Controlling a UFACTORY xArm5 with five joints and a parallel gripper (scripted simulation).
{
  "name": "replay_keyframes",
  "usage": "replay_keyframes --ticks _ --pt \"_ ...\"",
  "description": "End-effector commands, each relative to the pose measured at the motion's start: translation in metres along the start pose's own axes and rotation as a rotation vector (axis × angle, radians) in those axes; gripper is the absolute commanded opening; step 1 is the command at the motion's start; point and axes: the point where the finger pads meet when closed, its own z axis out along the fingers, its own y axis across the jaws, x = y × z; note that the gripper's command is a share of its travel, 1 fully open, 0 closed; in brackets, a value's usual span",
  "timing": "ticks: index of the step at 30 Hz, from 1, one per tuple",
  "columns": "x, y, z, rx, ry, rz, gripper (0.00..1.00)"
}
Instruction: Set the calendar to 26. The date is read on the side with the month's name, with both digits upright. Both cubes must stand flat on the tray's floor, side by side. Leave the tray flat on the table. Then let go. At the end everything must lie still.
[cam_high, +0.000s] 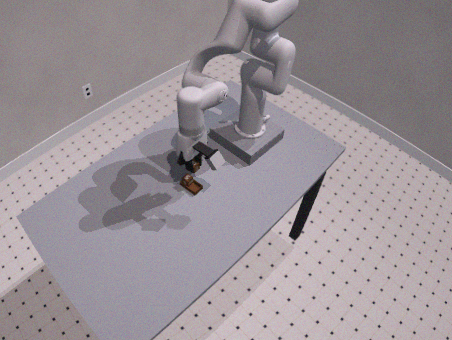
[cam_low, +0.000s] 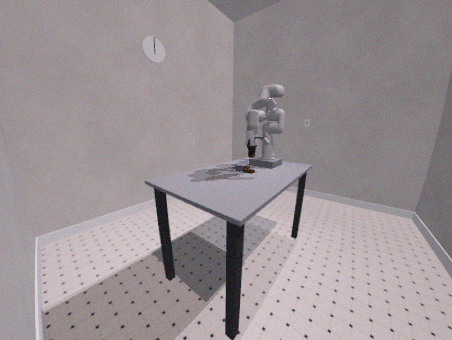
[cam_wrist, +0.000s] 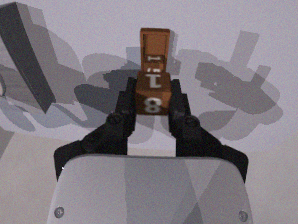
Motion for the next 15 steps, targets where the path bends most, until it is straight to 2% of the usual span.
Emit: replay_keyframes --ticks 1,7,10,12,15 --pt "-0.001 0.004 -0.002 -0.004 0.0 -0.03 0.27" --pt "-0.005 0.021 -0.003 -0.004 0.0 -0.24 0.27" --pt "-0.006 0.021 -0.003 -0.004 0.0 -0.253 0.27" --pt "-0.009 0.031 -0.003 -0.004 0.0 -0.371 0.27" --pt "-0.011 0.037 -0.003 -0.004 0.0 -0.444 0.27"
